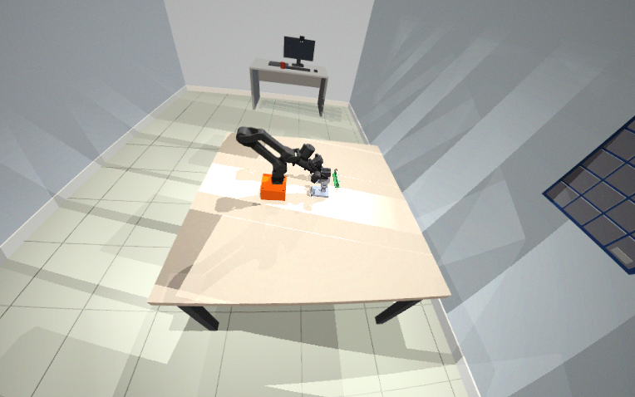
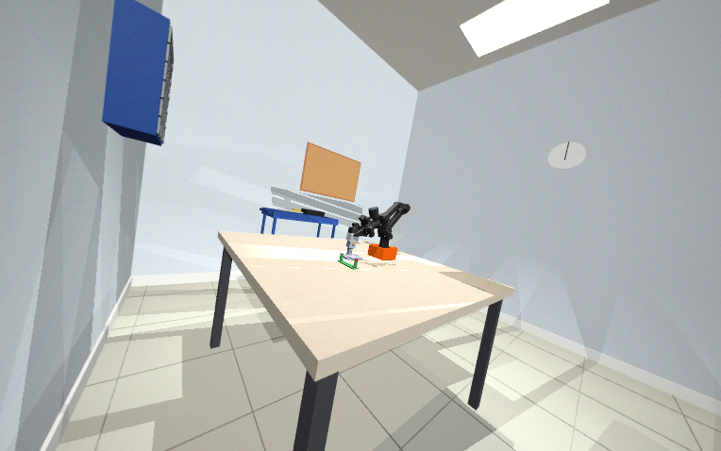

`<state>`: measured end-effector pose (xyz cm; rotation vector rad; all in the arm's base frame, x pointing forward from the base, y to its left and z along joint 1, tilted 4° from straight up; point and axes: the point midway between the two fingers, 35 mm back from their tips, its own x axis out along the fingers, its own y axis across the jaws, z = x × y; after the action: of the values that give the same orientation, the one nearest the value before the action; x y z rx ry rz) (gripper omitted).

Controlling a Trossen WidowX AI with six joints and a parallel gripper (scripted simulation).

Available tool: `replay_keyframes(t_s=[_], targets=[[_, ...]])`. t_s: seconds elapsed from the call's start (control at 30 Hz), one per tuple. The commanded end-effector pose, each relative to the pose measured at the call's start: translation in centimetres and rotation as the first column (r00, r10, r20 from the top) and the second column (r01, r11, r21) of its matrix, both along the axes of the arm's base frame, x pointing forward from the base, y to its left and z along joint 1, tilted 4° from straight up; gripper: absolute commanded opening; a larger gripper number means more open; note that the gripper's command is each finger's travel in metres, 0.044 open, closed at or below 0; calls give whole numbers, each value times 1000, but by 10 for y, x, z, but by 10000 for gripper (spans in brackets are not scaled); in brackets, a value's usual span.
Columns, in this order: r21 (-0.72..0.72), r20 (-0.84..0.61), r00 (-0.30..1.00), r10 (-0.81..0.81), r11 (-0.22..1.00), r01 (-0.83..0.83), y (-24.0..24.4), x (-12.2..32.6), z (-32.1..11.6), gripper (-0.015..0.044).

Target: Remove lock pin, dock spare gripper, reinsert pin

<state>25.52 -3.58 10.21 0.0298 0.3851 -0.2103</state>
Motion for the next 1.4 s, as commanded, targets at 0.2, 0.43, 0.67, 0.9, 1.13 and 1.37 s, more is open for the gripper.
replay_keyframes(t_s=[0.2, 0.43, 0.67, 0.9, 1.13, 1.37], targets=[[0, 0, 1000, 0, 1000, 0, 0, 0, 0, 394], [0, 0, 1000, 0, 1000, 0, 0, -1, 4, 440], [0, -5, 1000, 1, 1000, -1, 1, -3, 13, 440], [1, -19, 1000, 4, 1000, -4, 2, -6, 23, 440], [1, -29, 1000, 8, 1000, -8, 3, -9, 32, 440], [2, -41, 999, 11, 1000, -11, 4, -11, 42, 440]])
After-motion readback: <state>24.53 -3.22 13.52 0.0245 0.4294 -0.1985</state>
